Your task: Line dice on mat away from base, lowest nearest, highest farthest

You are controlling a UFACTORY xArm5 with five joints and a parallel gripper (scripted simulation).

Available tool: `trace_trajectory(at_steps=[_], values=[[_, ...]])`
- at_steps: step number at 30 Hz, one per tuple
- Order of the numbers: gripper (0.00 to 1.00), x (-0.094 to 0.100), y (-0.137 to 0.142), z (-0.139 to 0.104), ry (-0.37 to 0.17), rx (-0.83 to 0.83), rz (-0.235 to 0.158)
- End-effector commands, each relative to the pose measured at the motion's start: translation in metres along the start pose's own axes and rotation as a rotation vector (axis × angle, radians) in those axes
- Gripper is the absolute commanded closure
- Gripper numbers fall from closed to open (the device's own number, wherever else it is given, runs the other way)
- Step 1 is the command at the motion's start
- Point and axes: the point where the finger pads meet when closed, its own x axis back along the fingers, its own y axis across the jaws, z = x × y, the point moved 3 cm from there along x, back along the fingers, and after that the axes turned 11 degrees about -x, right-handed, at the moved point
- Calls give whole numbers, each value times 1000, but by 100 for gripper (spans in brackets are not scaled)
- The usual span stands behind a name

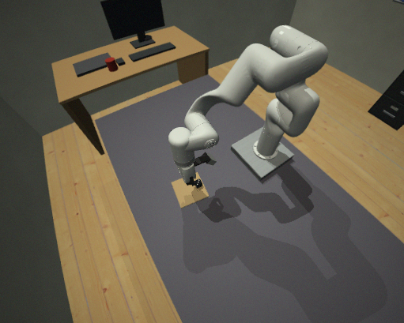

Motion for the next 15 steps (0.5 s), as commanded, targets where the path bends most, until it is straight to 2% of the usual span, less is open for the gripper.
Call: trace_trajectory(at_steps=[1,7,9,15], values=[[73,-15,0,-1,-3,0,-1],[73,-43,0,-1,-3,0,-1],[73,-43,0,-1,-3,0,-1],[73,-70,0,-1,-3,0,-1]])
